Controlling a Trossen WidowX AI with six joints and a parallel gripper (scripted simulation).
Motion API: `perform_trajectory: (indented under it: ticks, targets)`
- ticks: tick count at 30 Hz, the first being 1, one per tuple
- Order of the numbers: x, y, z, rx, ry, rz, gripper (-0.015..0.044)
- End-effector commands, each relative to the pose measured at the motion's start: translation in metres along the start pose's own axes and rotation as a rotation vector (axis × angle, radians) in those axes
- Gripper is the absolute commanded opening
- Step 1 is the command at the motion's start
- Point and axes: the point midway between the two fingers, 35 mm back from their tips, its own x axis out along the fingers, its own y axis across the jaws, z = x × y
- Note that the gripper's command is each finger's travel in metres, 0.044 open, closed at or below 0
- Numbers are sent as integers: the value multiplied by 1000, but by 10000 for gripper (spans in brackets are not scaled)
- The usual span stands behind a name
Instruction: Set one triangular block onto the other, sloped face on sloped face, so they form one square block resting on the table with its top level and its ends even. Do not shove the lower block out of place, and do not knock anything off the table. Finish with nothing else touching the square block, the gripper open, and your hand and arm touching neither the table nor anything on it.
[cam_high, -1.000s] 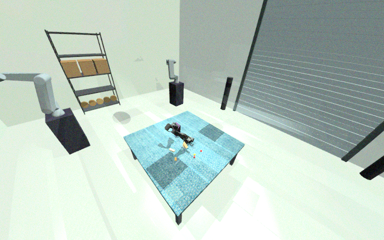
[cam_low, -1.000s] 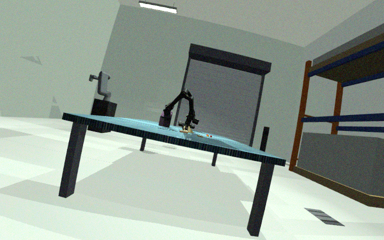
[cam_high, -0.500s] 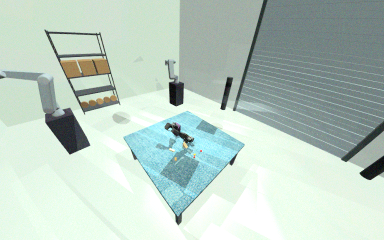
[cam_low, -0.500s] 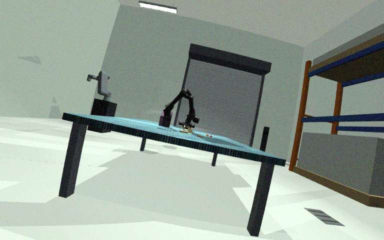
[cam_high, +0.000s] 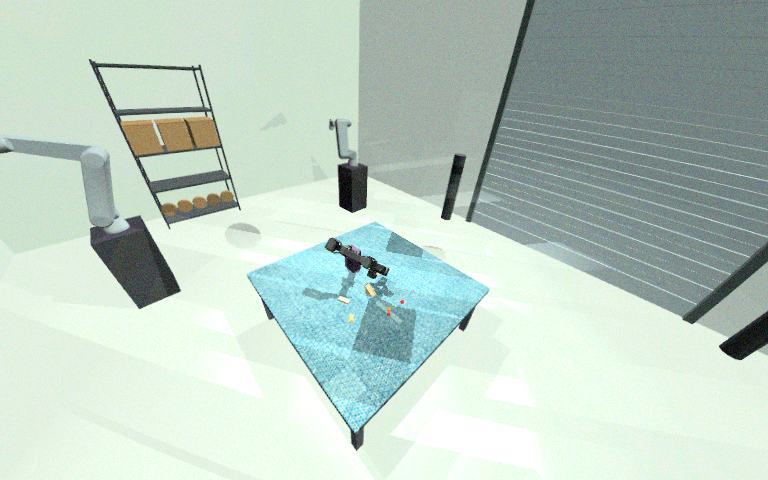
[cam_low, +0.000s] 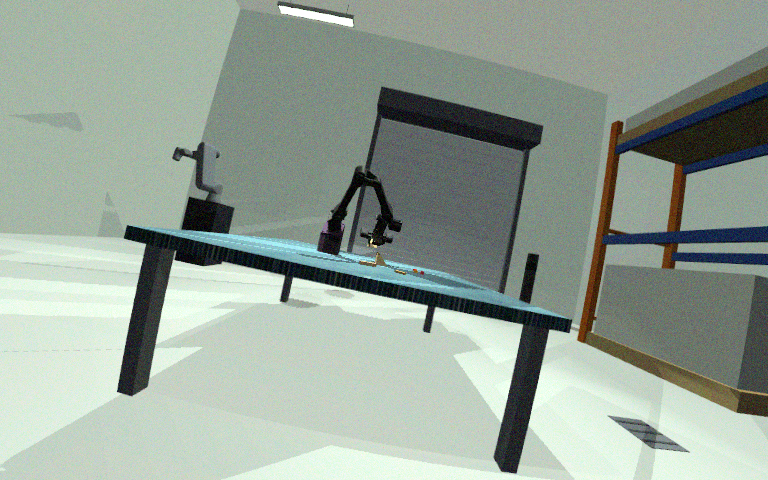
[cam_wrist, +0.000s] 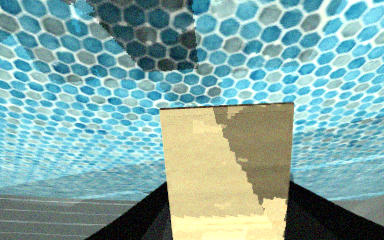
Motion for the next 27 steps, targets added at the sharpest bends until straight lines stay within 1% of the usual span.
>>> perform_trajectory:
  ticks: [1, 8, 27]
  targets:
    - [-12, 0, -12, -1, 7, 8, 0]
    - [-10, -1, -10, -26, -3, 4, 0]
    - [-5, -3, -13, -662, -85, -73, 0]
